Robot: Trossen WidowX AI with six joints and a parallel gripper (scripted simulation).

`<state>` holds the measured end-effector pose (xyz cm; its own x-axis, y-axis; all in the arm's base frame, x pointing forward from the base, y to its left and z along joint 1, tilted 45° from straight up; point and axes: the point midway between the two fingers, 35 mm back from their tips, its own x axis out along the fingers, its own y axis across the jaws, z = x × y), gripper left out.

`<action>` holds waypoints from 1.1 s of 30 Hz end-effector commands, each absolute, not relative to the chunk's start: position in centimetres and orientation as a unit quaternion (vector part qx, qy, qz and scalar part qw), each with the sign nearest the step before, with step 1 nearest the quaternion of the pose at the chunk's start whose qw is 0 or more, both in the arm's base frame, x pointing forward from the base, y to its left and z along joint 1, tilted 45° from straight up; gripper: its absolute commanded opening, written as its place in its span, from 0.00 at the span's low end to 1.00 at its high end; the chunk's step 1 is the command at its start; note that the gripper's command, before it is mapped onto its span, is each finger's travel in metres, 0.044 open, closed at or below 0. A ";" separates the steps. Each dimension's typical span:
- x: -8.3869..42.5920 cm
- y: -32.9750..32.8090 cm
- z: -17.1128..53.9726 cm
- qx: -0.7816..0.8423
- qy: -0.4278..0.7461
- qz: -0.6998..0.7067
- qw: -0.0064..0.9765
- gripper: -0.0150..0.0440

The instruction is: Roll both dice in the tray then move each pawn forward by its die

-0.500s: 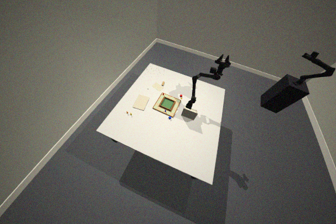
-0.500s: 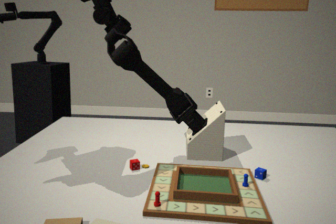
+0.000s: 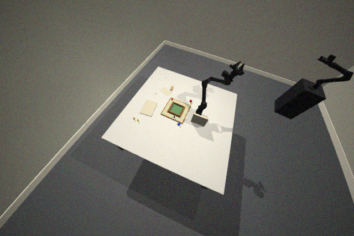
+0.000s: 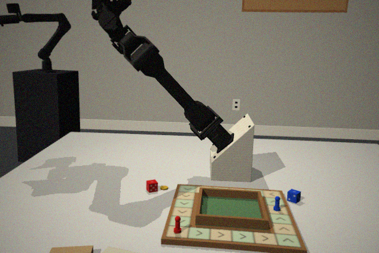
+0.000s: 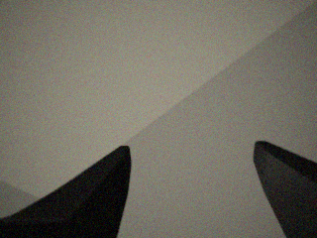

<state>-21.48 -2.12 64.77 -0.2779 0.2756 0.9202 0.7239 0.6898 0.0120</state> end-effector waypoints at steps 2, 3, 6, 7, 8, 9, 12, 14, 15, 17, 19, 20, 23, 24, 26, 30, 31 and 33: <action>-23.3 -7.5 63.0 -0.265 -0.800 -0.311 0.440 0.72; -23.5 -8.7 62.6 -0.251 -0.802 -0.331 0.430 0.72; -23.8 -12.3 61.1 -0.204 -0.801 -0.392 0.404 0.72; -23.7 -13.7 60.5 -0.186 -0.798 -0.414 0.396 0.72; -23.6 -15.0 59.8 -0.167 -0.793 -0.437 0.390 0.72; -23.4 -16.4 59.1 -0.148 -0.787 -0.460 0.385 0.72; -22.3 -20.5 56.9 -0.089 -0.756 -0.528 0.377 0.72; -21.0 -23.1 55.2 -0.051 -0.726 -0.572 0.378 0.72; -20.3 -24.3 54.4 -0.032 -0.708 -0.594 0.381 0.72; -18.8 -26.5 52.7 0.000 -0.669 -0.633 0.388 0.72; -17.1 -28.5 51.0 0.031 -0.625 -0.670 0.400 0.72; -16.1 -29.4 50.1 0.045 -0.600 -0.687 0.407 0.72; -12.9 -31.8 47.4 0.082 -0.519 -0.732 0.434 0.72; -11.8 -32.5 46.4 0.093 -0.489 -0.745 0.445 0.72; -9.5 -33.5 44.7 0.109 -0.430 -0.765 0.467 0.72; -5.1 -34.8 41.5 0.126 -0.309 -0.790 0.514 0.72; -4.0 -35.0 40.6 0.128 -0.277 -0.793 0.526 0.72; -1.8 -35.1 39.0 0.129 -0.213 -0.796 0.552 0.72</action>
<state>-6.00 -34.85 42.05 -0.4568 -0.8785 0.1398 0.7107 -0.2660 0.6512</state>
